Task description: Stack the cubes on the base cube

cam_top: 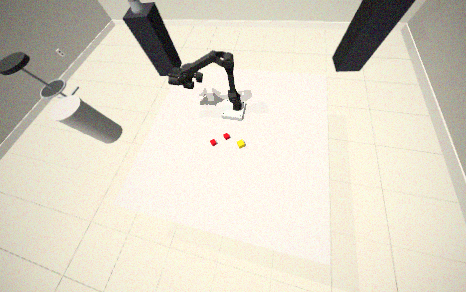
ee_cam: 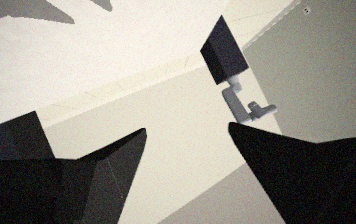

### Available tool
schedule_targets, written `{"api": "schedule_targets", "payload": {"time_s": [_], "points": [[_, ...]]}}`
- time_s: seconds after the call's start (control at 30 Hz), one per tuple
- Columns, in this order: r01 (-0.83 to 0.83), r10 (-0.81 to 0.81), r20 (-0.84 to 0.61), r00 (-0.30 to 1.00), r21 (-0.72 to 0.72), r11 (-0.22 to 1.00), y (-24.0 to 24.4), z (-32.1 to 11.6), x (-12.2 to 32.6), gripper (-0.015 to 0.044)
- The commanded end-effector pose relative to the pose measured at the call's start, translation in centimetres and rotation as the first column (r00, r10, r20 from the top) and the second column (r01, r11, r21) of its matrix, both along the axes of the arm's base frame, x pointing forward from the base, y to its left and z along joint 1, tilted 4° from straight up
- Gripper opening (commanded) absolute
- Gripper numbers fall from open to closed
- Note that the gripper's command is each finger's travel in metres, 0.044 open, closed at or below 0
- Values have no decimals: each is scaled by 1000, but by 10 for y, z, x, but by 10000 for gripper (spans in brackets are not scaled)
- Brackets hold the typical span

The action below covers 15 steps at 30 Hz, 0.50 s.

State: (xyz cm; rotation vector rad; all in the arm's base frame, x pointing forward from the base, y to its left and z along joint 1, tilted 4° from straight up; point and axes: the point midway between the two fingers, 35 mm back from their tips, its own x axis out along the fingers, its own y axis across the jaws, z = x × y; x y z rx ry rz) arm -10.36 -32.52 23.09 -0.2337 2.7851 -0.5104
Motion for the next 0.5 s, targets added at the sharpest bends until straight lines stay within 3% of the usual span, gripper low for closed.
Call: {"api": "schedule_targets", "payload": {"time_s": [0.0,0.13,0.47], "points": [[-7,7,7,1000,-3,1000,-1,-1,2,374],[-95,107,138,985,-93,991,-11,-17,37,269],[-100,251,473,845,-321,942,-7,-53,136,265]]}}
